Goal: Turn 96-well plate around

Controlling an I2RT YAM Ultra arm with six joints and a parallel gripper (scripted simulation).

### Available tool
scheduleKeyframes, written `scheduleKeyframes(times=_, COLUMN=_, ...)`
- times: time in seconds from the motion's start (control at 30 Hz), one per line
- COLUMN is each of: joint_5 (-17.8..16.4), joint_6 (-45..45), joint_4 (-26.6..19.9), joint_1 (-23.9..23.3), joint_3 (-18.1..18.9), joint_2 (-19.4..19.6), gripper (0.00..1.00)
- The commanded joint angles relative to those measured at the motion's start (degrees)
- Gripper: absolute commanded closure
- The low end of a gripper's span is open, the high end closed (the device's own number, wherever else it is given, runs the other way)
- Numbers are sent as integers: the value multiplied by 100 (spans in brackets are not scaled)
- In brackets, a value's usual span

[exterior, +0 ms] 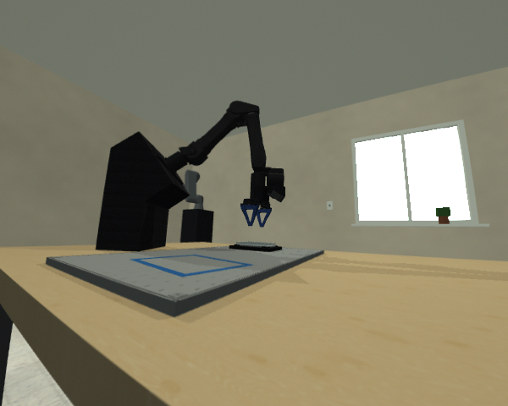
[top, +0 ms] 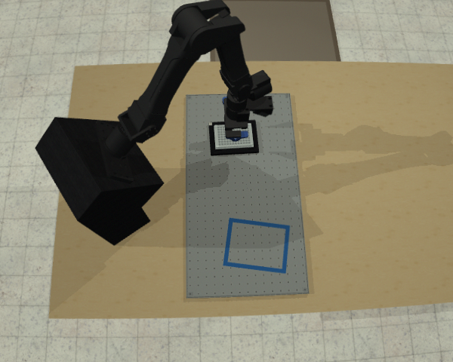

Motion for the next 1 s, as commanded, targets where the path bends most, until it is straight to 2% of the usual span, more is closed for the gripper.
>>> scheduleKeyframes(times=0.0, joint_5=19, joint_6=7, joint_4=153, joint_1=4, joint_3=24, joint_2=87, gripper=0)
scheduleKeyframes(times=0.97, joint_5=96, joint_6=66, joint_4=915, joint_1=101, joint_3=229, joint_2=1049, gripper=0)
